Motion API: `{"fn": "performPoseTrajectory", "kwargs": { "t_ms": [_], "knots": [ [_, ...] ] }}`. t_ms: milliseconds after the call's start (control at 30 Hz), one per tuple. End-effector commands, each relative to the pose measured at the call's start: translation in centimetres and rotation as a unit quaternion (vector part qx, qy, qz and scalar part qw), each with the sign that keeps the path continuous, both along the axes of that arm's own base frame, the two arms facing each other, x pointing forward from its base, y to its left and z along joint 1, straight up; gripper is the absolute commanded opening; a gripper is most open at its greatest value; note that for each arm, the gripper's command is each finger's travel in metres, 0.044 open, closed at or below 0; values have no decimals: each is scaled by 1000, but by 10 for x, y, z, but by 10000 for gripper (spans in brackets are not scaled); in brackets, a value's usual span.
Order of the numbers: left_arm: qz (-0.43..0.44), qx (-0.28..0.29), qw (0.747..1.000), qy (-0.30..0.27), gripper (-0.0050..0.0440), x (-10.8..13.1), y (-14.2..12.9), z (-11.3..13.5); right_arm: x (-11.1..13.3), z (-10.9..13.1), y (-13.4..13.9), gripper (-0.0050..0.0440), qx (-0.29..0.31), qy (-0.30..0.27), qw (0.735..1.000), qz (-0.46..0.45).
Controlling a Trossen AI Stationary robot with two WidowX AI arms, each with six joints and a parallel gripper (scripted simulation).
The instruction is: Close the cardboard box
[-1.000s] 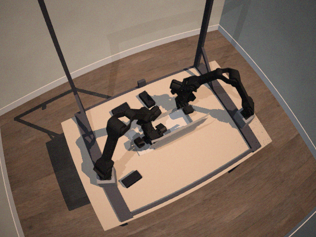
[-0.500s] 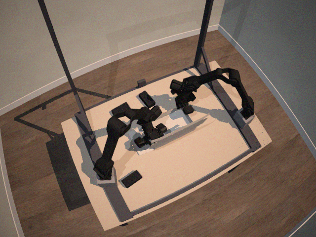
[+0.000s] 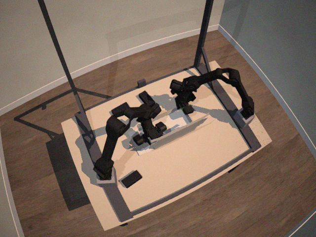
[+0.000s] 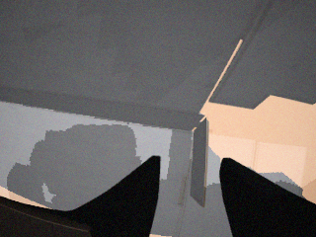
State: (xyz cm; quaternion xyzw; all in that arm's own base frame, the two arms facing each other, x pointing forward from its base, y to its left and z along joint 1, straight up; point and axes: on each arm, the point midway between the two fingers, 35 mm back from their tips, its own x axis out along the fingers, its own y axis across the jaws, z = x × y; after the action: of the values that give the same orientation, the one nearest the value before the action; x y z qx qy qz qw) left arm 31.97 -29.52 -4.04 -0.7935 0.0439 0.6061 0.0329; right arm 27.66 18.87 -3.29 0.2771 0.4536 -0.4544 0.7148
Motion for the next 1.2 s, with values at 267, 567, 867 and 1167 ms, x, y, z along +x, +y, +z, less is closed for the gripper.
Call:
{"fn": "performPoseTrajectory", "kwargs": {
  "t_ms": [267, 567, 867, 1167],
  "knots": [
    [-2, -12, 1000, -9, 3, 4, -5, 11, 2, 29, 14, 151, 19, -15, 1000, -13],
    [-2, -12, 1000, -9, 3, 4, -5, 11, -4, 26, 13, 103, 12, -1, 1000, 4],
    [-2, -12, 1000, -9, 3, 4, -5, 11, -43, 18, 24, 0, 3, 124, 949, 290],
    [-2, -12, 1000, -9, 3, 4, -5, 11, -68, 14, 31, 0, -5, 194, 834, 516]
  ]
}}
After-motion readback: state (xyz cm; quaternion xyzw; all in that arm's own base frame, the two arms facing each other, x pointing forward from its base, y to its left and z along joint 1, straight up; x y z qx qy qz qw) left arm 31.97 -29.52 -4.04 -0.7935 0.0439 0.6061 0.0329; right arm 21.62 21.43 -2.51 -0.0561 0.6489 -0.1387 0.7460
